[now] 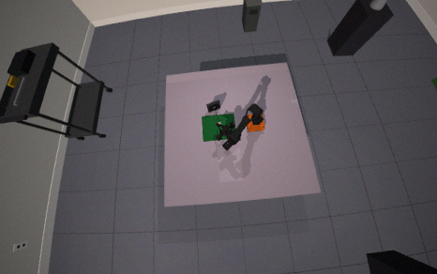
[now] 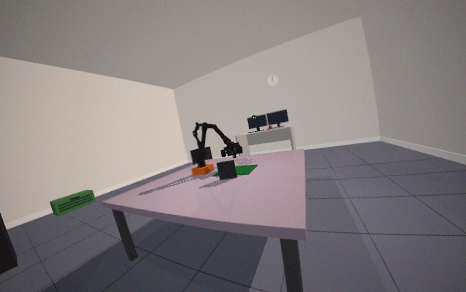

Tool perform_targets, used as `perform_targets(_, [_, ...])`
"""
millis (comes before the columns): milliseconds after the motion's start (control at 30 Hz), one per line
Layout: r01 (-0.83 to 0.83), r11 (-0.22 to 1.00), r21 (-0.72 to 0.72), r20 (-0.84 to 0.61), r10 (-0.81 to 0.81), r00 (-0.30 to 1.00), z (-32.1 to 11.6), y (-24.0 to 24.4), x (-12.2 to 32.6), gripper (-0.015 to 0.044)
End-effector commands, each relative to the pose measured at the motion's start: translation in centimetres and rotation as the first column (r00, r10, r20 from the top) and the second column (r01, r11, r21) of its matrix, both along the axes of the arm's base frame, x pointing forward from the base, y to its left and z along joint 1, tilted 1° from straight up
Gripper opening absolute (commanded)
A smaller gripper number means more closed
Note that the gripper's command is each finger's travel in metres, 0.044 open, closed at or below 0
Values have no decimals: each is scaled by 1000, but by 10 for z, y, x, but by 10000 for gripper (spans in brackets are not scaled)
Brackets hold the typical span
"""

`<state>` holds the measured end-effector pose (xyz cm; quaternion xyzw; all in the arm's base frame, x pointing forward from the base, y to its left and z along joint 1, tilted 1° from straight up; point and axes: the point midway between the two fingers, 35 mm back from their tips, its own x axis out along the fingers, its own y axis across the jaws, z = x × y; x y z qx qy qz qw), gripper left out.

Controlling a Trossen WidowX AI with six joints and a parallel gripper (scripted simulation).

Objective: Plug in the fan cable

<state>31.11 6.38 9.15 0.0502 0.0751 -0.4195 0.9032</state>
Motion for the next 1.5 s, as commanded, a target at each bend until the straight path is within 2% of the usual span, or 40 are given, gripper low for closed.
perform_targets(0, [0,1000,2,3,0,1000,3,0,0,0])
perform_targets(1467, [0,1000,1,0,0,1000,-22,7,-5,0])
